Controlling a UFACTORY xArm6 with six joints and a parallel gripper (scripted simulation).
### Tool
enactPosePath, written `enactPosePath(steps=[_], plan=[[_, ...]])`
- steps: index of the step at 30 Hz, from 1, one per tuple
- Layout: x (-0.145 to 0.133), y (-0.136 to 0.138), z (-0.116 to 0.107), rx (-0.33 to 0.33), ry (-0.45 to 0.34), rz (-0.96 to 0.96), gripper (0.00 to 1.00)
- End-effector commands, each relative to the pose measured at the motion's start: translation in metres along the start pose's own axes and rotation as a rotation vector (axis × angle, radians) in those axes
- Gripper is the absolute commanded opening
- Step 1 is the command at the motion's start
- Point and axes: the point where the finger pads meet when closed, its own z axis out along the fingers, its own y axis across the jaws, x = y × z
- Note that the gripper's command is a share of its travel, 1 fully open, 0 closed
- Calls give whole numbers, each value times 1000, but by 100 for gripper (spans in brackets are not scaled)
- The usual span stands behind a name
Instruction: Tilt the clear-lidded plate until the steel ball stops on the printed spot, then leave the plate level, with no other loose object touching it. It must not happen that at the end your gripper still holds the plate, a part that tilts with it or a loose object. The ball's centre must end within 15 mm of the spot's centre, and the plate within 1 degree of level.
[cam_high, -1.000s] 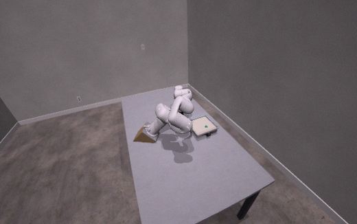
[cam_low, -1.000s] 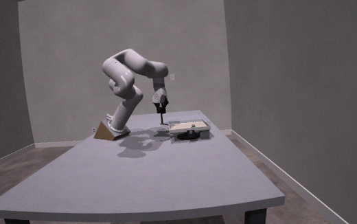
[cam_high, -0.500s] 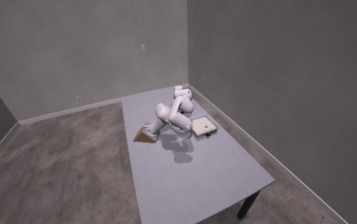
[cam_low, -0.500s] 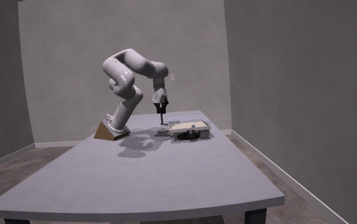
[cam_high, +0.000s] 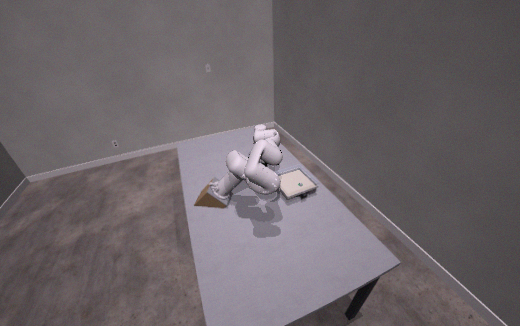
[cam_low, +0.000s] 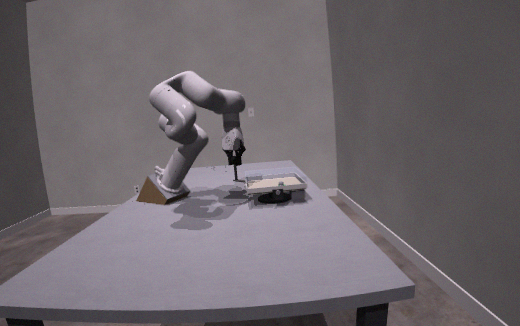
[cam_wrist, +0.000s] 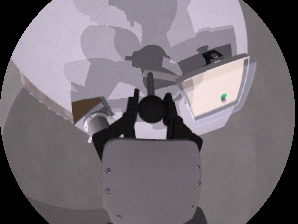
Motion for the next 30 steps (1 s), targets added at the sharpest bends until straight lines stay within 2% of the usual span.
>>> enactPosePath(steps=[1,30], plan=[[1,0,-2,3,4,1,0],[2,-1,1,3,4,1,0]])
